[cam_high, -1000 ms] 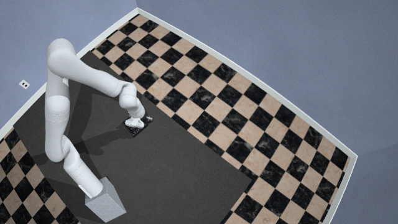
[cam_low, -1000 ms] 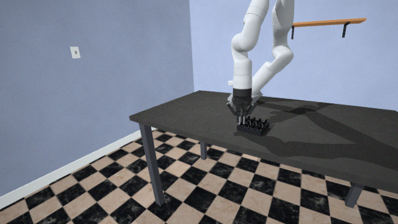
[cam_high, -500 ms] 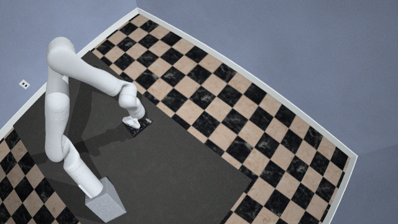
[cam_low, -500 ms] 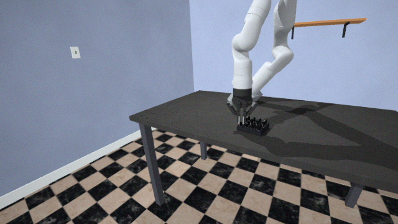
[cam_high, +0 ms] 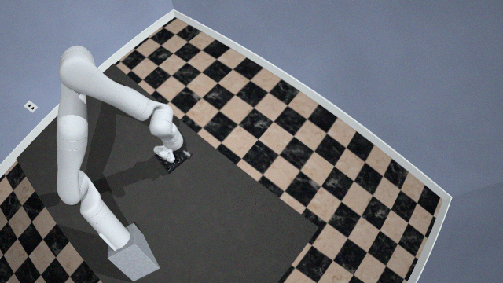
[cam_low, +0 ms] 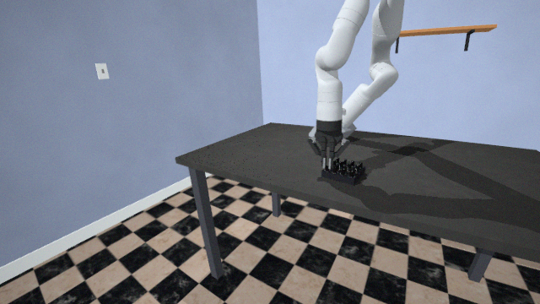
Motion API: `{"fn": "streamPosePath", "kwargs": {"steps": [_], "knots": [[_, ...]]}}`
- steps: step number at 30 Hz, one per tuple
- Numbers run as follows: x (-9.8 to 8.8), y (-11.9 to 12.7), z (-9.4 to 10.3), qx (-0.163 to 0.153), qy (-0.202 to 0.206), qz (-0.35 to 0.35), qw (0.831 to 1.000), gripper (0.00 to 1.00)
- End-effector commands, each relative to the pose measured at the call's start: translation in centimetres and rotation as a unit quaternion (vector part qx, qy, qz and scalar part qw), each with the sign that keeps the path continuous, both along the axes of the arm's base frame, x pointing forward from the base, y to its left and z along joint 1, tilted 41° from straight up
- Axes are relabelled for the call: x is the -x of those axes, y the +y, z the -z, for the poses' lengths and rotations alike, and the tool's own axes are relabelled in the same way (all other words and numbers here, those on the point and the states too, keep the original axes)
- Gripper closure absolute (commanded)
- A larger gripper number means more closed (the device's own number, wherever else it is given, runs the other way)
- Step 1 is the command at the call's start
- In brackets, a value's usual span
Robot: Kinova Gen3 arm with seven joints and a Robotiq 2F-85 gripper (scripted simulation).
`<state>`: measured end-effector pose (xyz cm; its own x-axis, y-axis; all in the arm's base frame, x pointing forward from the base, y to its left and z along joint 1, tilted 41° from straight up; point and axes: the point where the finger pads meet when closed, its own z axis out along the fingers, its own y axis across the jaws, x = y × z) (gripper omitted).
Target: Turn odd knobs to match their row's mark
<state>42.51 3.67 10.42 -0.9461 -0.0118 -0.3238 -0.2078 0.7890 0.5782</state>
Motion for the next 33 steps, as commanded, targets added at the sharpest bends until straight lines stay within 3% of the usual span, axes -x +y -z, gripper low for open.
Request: {"fn": "streamPosePath", "kwargs": {"steps": [1,17,18,33], "knots": [[-0.06,-0.05,0.04,-0.001,0.006,0.008,1.0,0.92],[-0.05,-0.05,0.04,-0.001,0.006,0.009,1.0,0.92],[-0.05,-0.05,0.04,-0.001,0.006,0.009,1.0,0.81],[-0.05,-0.05,0.04,-0.001,0.006,0.009,1.0,0.81]]}}
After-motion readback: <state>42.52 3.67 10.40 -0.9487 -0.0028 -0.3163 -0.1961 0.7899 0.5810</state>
